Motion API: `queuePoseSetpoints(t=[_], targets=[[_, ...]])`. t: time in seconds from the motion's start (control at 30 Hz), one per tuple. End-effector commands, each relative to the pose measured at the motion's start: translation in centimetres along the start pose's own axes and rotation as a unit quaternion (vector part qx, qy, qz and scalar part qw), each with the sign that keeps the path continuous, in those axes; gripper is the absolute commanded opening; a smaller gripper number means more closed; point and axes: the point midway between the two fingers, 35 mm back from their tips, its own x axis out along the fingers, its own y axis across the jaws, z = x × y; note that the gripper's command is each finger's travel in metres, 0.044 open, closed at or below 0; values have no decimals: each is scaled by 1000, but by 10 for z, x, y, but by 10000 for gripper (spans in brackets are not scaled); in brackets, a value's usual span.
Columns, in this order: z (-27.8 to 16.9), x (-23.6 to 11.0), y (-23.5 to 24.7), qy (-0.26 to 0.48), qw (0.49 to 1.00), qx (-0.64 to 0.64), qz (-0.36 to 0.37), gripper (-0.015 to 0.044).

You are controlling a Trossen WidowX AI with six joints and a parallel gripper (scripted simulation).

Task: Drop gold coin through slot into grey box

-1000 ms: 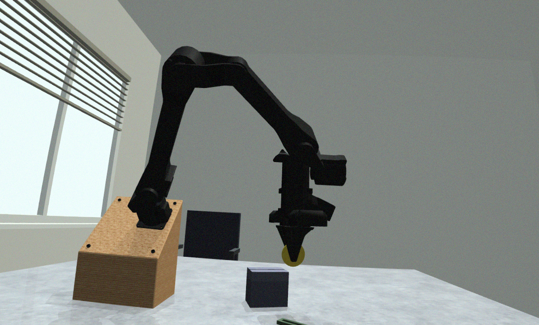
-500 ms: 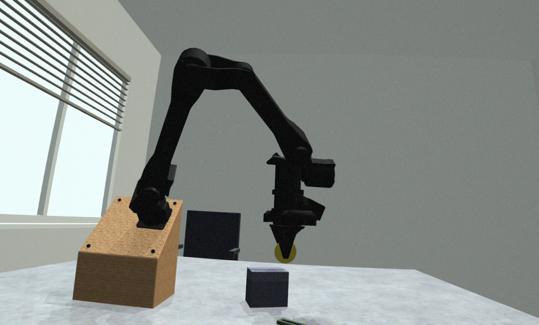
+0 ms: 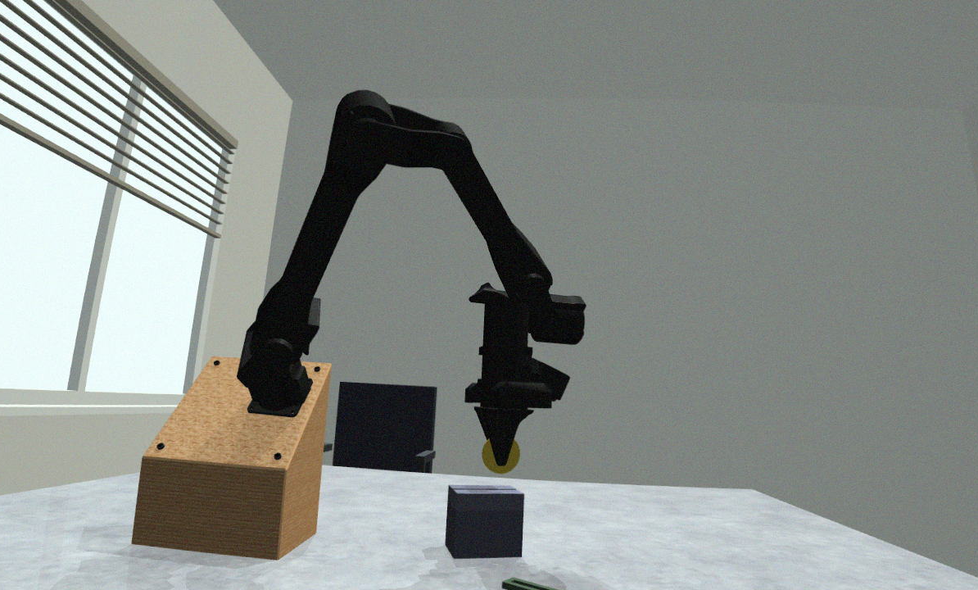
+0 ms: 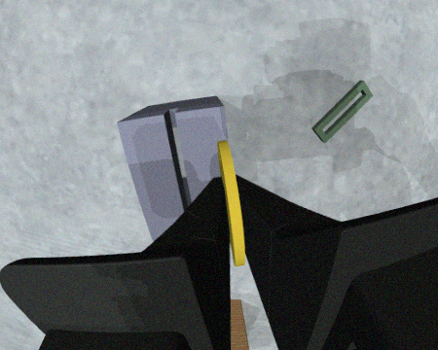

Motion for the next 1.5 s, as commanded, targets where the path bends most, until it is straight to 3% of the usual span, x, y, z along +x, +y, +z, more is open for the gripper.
queuePoseSetpoints(t=[0.0,1.47], targets=[[-5,2,10,3,1000,-1,0,0],[-12,3,25,2,1000,-1,-4,0]])
